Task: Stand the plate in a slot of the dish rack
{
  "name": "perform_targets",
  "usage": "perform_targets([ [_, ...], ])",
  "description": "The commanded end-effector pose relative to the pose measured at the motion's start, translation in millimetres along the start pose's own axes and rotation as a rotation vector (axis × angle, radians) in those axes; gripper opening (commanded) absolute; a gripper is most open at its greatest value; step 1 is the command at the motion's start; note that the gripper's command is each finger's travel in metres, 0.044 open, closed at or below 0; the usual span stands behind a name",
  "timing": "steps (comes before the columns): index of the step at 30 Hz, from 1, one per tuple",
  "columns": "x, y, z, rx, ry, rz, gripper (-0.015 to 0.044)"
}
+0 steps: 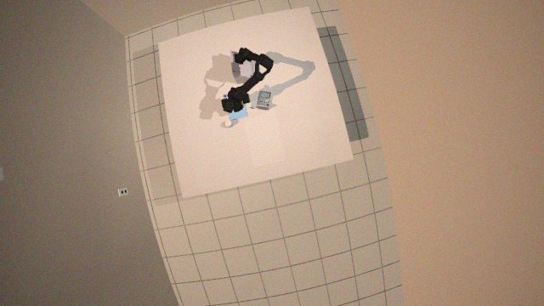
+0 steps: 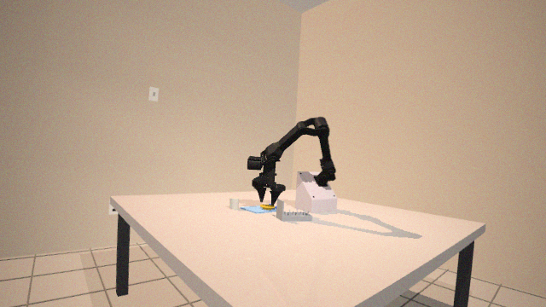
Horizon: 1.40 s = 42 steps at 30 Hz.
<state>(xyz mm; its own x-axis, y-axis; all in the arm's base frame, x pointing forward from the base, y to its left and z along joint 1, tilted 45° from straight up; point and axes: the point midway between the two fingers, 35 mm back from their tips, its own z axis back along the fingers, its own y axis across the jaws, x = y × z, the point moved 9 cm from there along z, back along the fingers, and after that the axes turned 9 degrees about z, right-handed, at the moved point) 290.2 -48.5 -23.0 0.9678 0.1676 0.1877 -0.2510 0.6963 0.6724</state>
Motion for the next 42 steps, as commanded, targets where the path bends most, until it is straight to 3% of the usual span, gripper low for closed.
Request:
perform_targets([
  [1,-1.2,0.9,-7.1,0.008,-0.001,-0.007,0.04],
  [20,-2.7,2.5,-21.9,0.01,-0.001,-0.006,0.0392],
  [31,-2.7,2.5,-21.9,0.01,-0.001,-0.006,0.0319],
  [42,6.3,-5.5,26.6,-0.005,0.0,-0.008,0.003],
])
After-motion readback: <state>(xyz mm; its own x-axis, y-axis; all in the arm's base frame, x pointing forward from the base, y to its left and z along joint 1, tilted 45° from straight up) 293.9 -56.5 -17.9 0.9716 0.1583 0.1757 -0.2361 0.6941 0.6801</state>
